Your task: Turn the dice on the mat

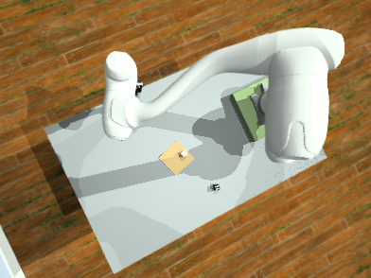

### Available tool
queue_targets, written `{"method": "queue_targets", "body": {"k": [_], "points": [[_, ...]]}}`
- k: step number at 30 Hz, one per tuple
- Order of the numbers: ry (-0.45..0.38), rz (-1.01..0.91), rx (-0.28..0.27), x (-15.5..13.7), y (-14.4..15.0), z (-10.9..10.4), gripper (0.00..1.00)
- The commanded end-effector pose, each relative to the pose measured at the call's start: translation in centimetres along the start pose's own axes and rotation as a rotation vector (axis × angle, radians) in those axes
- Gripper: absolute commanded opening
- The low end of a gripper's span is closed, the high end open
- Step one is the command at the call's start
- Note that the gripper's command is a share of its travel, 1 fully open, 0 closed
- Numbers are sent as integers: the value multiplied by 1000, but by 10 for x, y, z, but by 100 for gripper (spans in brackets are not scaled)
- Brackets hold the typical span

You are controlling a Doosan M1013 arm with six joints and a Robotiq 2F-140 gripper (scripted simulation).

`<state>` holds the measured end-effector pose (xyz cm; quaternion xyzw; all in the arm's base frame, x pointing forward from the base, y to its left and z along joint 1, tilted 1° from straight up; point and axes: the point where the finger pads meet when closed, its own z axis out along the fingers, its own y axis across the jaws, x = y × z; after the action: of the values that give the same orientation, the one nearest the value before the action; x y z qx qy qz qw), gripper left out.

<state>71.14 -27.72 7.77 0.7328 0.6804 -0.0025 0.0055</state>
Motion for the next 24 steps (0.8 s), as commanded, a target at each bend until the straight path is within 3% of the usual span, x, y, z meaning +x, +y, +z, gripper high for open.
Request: {"method": "queue_targets", "body": {"k": [1, 24], "points": [[0, 0, 0, 0, 0, 0, 35], [0, 0, 0, 0, 0, 13, 35]]}}
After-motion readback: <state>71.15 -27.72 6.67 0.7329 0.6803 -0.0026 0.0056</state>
